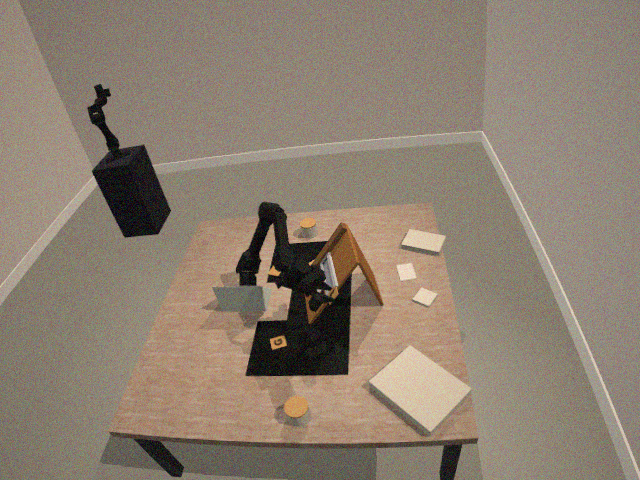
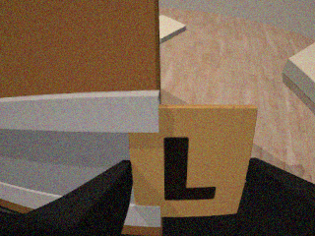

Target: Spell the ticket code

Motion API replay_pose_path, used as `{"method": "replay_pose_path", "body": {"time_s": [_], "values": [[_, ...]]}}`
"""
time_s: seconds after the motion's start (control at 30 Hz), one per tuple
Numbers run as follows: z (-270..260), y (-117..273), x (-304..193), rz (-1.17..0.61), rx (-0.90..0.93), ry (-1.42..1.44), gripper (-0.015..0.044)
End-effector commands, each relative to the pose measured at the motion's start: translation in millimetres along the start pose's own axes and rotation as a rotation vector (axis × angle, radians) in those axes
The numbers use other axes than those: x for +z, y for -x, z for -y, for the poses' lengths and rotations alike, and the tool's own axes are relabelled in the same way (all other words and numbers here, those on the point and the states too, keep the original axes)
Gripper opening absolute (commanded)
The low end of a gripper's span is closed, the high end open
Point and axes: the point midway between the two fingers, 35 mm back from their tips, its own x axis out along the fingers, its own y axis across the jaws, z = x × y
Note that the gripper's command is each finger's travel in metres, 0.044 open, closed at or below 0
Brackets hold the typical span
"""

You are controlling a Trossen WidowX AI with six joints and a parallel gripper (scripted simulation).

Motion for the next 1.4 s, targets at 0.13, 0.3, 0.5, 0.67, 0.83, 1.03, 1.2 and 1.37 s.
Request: {"method": "replay_pose_path", "body": {"time_s": [0.13, 0.3, 0.5, 0.67, 0.83, 1.03, 1.2, 1.37], "values": [[-4, 0, 0, 0.0, -0.004, -0.001, 0.0], [-7, 0, 0, 0.0, -0.004, -0.001, 0.0], [-10, 0, 0, 0.0, -0.004, -0.001, 0.0], [-12, 0, 0, 0.0, -0.004, -0.001, 0.0], [-15, 0, 0, 0.0, -0.004, -0.002, 0.0], [-18, 0, 0, 0.0, -0.004, -0.002, 0.0], [-20, 0, 0, 0.0, -0.004, -0.002, 0.0], [-23, 0, 0, 0.0, -0.004, -0.002, 0.0]]}}
